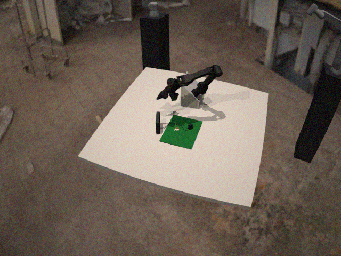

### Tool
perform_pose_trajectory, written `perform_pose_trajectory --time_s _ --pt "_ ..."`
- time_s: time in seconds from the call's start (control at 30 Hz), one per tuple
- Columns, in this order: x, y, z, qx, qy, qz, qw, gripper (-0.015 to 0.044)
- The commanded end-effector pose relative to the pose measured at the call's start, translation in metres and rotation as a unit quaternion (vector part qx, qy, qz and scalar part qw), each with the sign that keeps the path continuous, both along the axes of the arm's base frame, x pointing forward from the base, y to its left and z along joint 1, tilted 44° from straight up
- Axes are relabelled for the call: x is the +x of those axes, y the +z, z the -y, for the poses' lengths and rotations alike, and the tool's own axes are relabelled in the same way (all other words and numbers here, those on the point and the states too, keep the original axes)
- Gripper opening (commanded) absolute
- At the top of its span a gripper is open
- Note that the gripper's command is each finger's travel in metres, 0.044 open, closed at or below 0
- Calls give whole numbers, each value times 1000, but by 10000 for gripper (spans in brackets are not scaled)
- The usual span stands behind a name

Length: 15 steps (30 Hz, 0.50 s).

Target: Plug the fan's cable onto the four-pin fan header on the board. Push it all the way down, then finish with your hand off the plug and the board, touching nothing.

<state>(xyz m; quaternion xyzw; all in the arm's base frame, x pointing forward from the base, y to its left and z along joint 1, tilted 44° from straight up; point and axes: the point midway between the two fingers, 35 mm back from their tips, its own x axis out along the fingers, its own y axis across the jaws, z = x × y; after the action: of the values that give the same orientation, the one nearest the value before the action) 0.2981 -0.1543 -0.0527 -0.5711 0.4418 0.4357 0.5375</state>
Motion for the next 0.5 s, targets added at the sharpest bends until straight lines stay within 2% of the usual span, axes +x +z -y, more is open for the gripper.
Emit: perform_pose_trajectory --time_s 0.0,0.27,0.4,0.47 --pt "11 31 -72 102 219 -23 970 440" --pt "2 88 -157 235 434 -16 870 440" --pt "-8 125 -196 299 512 3 805 440" --pt "-10 134 -204 313 527 9 790 440"
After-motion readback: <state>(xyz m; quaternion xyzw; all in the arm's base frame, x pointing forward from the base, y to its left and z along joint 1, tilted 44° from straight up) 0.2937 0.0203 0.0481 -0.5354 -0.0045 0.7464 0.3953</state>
